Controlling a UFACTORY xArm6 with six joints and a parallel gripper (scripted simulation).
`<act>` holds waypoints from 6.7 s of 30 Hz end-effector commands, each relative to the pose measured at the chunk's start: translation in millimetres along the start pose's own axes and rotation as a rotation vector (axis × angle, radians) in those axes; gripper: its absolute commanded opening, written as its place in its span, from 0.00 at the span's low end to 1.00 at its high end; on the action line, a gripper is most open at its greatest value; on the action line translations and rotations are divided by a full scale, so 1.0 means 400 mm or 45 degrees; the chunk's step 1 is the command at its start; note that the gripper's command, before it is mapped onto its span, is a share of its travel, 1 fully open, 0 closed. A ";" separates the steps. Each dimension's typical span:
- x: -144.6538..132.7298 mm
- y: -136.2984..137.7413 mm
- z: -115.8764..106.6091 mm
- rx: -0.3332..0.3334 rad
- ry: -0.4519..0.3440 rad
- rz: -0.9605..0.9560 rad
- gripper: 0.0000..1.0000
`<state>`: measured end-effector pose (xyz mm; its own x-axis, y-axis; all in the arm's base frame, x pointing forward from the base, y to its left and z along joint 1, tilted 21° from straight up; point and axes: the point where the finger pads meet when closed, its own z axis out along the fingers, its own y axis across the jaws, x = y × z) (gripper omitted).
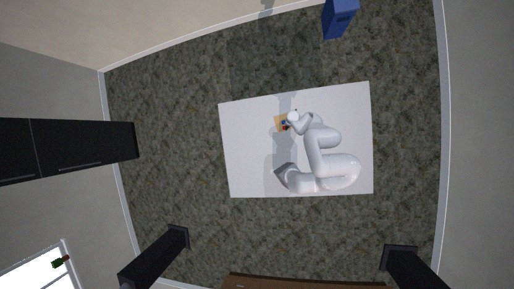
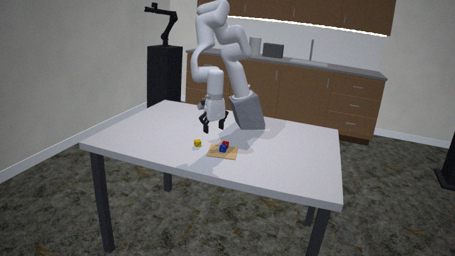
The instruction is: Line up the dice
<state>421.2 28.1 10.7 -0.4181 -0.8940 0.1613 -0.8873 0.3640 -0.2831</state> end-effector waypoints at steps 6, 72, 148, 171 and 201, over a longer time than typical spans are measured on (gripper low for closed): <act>0.014 -0.012 -0.001 0.030 -0.001 0.388 1.00; 0.127 -0.066 0.002 0.021 -0.036 2.967 1.00; 0.192 -0.091 0.003 0.002 -0.065 4.386 0.47; 0.192 -0.091 0.007 0.002 -0.065 4.386 0.47; 0.192 -0.093 0.100 0.002 -0.066 4.386 0.47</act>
<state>427.4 -63.4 -0.4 0.6636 0.7450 -0.0683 0.7170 -0.6073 0.3422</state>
